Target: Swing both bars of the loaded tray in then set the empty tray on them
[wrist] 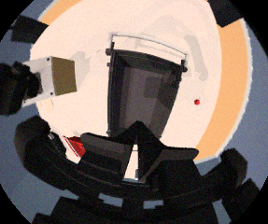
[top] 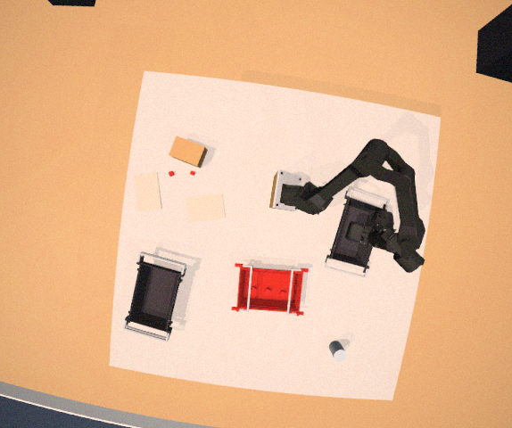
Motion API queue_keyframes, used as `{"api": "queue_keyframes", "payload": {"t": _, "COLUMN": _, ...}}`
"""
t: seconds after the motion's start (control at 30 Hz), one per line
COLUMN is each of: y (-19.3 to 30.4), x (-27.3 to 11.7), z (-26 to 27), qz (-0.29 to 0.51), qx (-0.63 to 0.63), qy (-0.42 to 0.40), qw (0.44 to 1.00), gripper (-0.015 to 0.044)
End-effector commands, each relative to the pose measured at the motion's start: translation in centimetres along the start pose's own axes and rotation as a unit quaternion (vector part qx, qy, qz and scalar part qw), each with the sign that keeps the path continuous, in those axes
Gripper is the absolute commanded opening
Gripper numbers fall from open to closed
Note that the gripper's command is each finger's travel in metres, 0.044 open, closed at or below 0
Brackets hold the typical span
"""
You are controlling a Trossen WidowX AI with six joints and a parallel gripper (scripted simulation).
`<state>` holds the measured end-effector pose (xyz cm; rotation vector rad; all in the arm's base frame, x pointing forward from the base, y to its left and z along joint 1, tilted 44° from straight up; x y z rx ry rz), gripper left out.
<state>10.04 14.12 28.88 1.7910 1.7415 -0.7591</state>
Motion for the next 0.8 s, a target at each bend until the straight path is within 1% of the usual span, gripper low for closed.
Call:
{"api": "queue_keyframes", "payload": {"t": 0.0, "y": 0.0, "x": -0.2, "z": 0.6, "qz": -0.002, "qx": -0.001, "qy": -0.001, "qw": 1.000, "gripper": 0.0000}}
{"api": "queue_keyframes", "payload": {"t": 0.1, "y": 0.1, "x": -1.7, "z": 0.4, "qz": -0.002, "qx": -0.001, "qy": -0.002, "qw": 1.000, "gripper": 0.0000}}
{"api": "queue_keyframes", "payload": {"t": 0.23, "y": 0.1, "x": -4.7, "z": 0.0, "qz": -0.001, "qx": 0.000, "qy": -0.001, "qw": 1.000, "gripper": 0.0000}}
{"api": "queue_keyframes", "payload": {"t": 0.27, "y": 0.0, "x": -4.9, "z": 0.0, "qz": -0.001, "qx": 0.000, "qy": -0.001, "qw": 1.000, "gripper": 0.0000}}
{"api": "queue_keyframes", "payload": {"t": 0.3, "y": 0.2, "x": -3.7, "z": 0.2, "qz": 0.000, "qx": 0.001, "qy": -0.004, "qw": 1.000, "gripper": 0.0000}}
{"api": "queue_keyframes", "payload": {"t": 0.77, "y": 0.2, "x": -3.7, "z": 0.2, "qz": 0.000, "qx": 0.001, "qy": -0.004, "qw": 1.000, "gripper": 0.0000}}
Point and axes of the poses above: the point midway between the two fingers, 35 mm back from their tips, its own x axis out along the fingers, its own z axis across the jaws, y = z × x, the point moved 9 cm from there along -x, back along the fingers, and after that the axes turned 6 degrees about -x, right-handed, at the moved point
